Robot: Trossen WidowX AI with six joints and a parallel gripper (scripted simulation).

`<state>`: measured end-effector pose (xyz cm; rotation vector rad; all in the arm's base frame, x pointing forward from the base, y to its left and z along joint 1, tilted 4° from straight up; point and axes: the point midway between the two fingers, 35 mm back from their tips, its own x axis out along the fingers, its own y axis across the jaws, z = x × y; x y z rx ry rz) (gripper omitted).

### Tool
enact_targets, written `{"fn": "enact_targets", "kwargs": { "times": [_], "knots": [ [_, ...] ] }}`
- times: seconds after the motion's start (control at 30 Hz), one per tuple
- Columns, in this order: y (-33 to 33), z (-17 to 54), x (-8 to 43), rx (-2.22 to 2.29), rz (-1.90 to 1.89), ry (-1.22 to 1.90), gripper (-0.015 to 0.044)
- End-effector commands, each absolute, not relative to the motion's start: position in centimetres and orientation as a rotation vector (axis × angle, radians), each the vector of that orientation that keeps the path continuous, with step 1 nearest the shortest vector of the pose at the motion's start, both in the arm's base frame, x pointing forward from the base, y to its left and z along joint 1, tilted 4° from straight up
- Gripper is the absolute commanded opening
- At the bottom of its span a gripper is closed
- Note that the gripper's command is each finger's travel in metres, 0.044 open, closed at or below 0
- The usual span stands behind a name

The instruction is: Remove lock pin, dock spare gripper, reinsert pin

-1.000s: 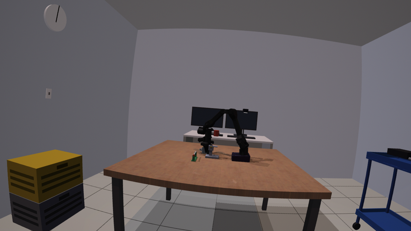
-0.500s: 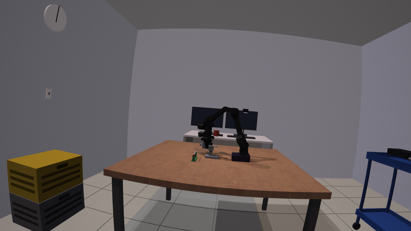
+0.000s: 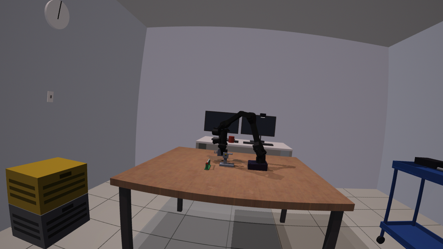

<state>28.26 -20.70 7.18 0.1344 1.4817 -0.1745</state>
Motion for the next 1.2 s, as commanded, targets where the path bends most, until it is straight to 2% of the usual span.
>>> {"fn": "enact_targets", "kwargs": {
  "times": [0.0, 1.1, 1.17],
  "knots": [
    [-21.1, 7.5, 28.1, 0.055, -0.106, 1.483, 0.0],
    [-21.3, 2.7, 28.4, 0.04, -0.092, 1.484, 0.0],
    [-21.2, 3.0, 28.3, 0.045, -0.092, 1.49, 0.0053]
  ]
}}
